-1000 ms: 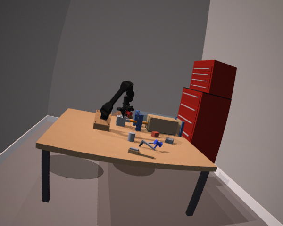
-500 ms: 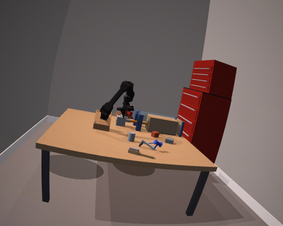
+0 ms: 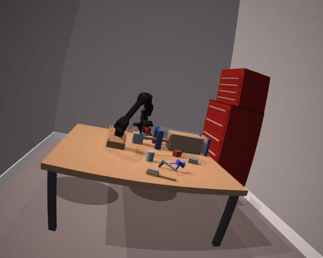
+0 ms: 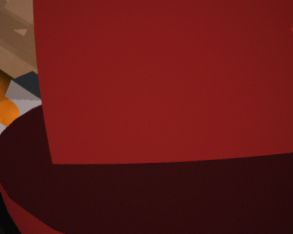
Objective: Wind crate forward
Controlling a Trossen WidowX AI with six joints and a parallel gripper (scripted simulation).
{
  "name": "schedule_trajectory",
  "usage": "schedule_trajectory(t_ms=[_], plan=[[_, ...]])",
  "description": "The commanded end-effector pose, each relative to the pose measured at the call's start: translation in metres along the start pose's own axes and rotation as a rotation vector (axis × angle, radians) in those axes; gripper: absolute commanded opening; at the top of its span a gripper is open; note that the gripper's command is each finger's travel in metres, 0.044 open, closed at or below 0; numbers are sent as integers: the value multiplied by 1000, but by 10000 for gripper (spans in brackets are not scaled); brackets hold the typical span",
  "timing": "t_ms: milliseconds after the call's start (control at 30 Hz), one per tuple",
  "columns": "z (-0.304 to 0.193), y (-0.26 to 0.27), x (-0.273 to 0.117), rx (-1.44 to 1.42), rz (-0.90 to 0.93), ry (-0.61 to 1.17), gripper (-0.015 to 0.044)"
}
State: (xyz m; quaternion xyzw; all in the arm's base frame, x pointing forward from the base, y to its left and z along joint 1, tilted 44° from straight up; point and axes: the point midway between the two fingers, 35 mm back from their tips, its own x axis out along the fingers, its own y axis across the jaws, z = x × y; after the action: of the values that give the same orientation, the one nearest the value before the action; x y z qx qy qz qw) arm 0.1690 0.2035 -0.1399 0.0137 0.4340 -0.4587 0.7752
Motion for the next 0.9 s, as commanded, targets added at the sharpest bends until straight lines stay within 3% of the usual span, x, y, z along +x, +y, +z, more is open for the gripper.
schedule_trajectory(t_ms=[0,867], plan=[[-1,-1,4,26,-7,4,0],[-1,0,4,-7,-4,5,0]])
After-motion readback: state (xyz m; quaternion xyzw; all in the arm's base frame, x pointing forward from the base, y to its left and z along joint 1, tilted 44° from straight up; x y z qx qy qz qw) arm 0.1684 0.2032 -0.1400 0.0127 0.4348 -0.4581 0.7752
